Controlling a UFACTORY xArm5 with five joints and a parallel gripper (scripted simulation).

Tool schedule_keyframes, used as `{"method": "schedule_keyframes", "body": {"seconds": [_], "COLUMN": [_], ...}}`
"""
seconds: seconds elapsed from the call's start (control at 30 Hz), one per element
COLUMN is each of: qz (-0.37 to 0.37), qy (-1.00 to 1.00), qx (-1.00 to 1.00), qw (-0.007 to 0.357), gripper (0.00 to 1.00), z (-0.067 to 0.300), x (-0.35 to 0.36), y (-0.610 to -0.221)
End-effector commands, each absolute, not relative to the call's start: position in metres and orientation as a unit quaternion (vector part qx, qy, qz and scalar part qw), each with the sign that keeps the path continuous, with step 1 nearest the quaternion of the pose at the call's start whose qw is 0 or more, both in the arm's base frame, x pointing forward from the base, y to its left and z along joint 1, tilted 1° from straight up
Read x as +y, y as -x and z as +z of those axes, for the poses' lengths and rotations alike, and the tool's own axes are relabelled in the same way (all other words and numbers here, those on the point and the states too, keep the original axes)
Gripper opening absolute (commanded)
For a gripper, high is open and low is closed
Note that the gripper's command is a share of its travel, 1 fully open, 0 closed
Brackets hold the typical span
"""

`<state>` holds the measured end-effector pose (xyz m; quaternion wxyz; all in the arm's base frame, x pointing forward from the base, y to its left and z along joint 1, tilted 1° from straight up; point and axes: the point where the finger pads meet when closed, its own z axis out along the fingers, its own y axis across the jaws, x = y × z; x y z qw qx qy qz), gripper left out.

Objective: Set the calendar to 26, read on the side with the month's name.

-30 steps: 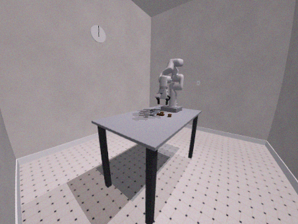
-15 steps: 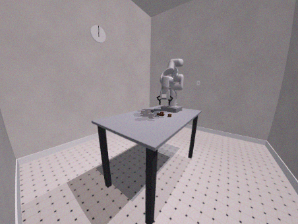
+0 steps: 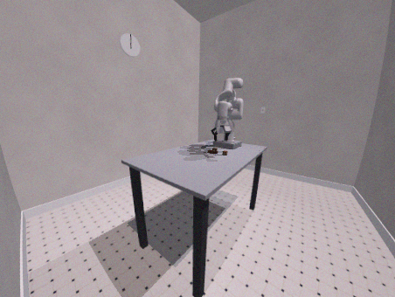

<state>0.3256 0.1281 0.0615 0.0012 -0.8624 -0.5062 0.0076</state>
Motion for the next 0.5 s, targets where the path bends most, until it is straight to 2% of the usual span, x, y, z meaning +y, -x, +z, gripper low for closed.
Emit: {"method": "schedule_keyframes", "body": {"seconds": [0.0,0.47], "qz": [0.006,0.006], "qy": [0.819,0.677], "qx": [-0.573,-0.736], "qw": [0.001,0.002], "gripper": [1.00,1.00], "z": [0.060,0.054], "x": [0.137,0.162], "y": [-0.325,-0.318]}}
